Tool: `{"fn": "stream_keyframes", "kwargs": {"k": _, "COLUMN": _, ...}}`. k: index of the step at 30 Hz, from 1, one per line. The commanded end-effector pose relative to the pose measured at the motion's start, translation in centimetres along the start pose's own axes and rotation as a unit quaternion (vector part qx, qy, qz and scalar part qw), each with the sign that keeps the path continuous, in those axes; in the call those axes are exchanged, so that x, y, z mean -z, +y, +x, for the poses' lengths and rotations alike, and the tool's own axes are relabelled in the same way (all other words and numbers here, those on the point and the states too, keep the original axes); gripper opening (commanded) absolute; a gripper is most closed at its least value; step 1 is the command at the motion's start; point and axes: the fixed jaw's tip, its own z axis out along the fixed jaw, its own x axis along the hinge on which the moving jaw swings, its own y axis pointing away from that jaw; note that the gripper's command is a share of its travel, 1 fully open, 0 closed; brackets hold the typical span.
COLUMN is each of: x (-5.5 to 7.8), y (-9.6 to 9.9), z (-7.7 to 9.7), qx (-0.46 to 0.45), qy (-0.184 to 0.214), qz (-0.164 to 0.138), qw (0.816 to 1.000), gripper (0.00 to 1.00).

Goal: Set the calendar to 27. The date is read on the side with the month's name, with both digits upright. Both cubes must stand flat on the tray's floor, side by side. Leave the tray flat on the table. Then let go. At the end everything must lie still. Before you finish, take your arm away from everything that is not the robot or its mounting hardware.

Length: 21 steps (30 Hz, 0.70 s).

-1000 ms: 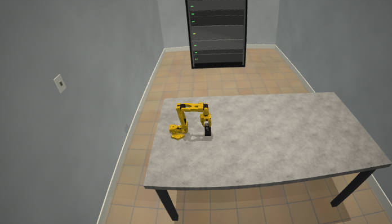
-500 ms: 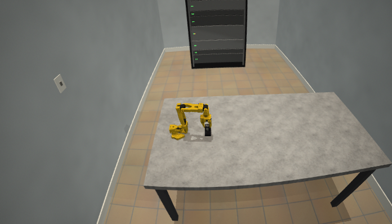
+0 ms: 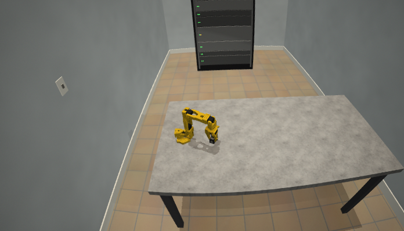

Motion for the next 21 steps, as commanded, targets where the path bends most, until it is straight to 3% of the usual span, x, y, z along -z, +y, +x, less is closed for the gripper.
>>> {"fn": "stream_keyframes", "kwargs": {"k": 1, "x": 0.5, "y": -1.2, "z": 2.7, "qx": -0.069, "qy": 0.001, "qz": 0.032, "qw": 0.997, "gripper": 0.00}}
{"fn": "stream_keyframes", "kwargs": {"k": 5, "x": 0.2, "y": -1.0, "z": 5.3, "qx": -0.133, "qy": 0.001, "qz": 0.032, "qw": 0.991, "gripper": 0.00}}
{"fn": "stream_keyframes", "kwargs": {"k": 7, "x": 0.2, "y": -1.0, "z": 5.3, "qx": -0.133, "qy": 0.001, "qz": 0.032, "qw": 0.991, "gripper": 0.00}}
{"fn": "stream_keyframes", "kwargs": {"k": 13, "x": -0.2, "y": -0.5, "z": 7.9, "qx": -0.199, "qy": 0.000, "qz": 0.032, "qw": 0.980, "gripper": 0.00}}
{"fn": "stream_keyframes", "kwargs": {"k": 21, "x": -0.4, "y": -0.2, "z": 8.9, "qx": -0.224, "qy": 0.000, "qz": 0.032, "qw": 0.974, "gripper": 0.00}}
